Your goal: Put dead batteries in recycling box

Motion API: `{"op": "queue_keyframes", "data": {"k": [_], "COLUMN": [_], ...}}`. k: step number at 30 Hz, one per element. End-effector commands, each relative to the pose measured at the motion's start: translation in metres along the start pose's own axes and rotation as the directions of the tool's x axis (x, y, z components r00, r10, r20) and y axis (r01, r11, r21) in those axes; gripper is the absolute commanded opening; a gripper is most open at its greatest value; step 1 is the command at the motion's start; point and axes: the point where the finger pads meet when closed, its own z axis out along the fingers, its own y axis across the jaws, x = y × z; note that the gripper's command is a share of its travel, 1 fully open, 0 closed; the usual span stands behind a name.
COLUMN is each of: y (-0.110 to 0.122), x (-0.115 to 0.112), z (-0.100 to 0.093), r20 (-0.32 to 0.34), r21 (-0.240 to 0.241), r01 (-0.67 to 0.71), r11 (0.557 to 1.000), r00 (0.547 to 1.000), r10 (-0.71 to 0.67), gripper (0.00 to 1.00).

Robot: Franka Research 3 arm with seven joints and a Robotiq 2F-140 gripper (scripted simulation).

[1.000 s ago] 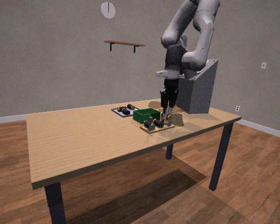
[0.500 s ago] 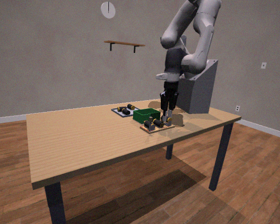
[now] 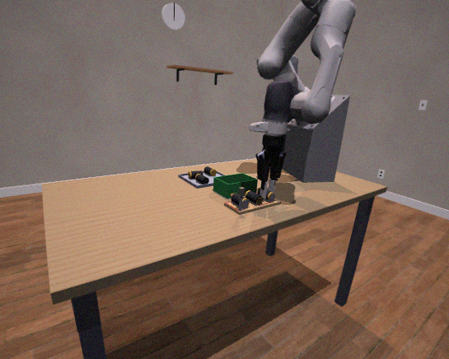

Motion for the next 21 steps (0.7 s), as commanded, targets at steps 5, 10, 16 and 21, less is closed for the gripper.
{"op": "queue_keyframes", "data": {"k": [5,10,16,21], "y": [-0.0002,-0.0002,-0.0002,-0.0002], "x": [0.0015,0.0015,0.0015,0.0015], "z": [0.0014,0.0014,0.0014,0.0014], "r20": [-0.001,-0.001,-0.001,-0.001], "r21": [0.0,0.0,0.0,0.0], "r01": [0.019,0.019,0.019,0.019], "r11": [1.0,1.0,1.0,1.0], "r00": [1.0,1.0,1.0,1.0], "r10": [-0.019,-0.019,-0.019,-0.019], "gripper": [0.16,0.16,0.29,0.29]}}
